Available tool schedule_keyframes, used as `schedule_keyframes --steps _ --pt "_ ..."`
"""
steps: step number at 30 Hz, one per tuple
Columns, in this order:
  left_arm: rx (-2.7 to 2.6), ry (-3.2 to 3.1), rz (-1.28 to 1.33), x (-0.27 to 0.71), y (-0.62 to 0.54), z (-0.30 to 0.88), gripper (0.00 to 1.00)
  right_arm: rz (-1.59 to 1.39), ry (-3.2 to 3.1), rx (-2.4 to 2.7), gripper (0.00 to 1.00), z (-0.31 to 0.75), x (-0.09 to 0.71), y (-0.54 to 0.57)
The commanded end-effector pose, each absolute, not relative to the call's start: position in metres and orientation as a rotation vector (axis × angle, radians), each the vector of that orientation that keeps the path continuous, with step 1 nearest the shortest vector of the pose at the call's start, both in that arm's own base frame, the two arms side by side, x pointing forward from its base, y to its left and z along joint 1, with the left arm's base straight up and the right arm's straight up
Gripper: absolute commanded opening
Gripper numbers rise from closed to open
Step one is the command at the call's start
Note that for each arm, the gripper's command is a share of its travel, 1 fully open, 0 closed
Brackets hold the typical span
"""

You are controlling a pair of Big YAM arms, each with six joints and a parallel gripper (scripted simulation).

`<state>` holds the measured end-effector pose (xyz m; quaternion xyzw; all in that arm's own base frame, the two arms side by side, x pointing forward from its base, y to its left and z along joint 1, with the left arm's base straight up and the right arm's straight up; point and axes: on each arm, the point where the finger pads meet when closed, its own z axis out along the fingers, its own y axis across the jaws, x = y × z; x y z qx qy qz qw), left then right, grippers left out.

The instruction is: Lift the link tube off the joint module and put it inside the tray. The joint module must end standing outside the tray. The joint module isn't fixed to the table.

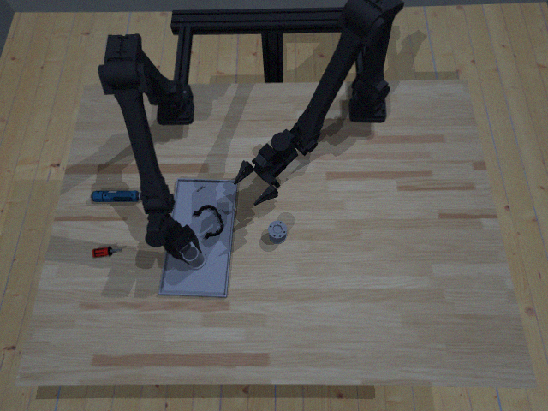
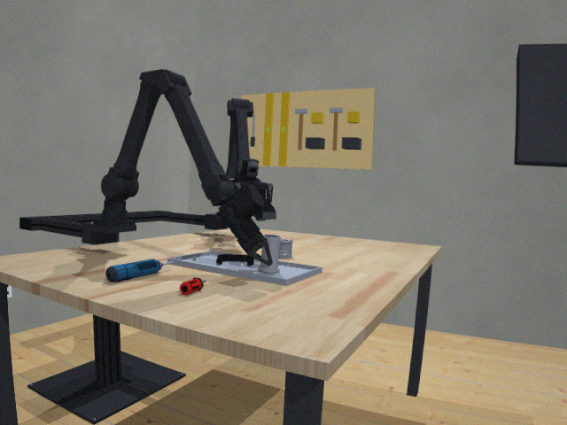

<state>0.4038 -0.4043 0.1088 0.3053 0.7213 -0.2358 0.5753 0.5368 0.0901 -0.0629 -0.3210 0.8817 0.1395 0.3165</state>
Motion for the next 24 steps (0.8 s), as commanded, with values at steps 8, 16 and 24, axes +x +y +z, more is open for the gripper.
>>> schedule_keyframes --steps 8,16,24 --pt "0.667 1.615 -0.578 0.421 -0.42 0.137 1.0 0.317 2.22 -0.862 0.76 -0.039 0.561 0.089" --pt "0.667 1.615 -0.578 0.421 -0.42 0.137 1.0 0.324 2.245 -0.856 0.76 -0.01 0.527 0.067" --pt "0.667 1.615 -0.578 0.421 -0.42 0.137 1.0 0.325 2.248 -0.857 0.76 0.005 0.516 0.058"
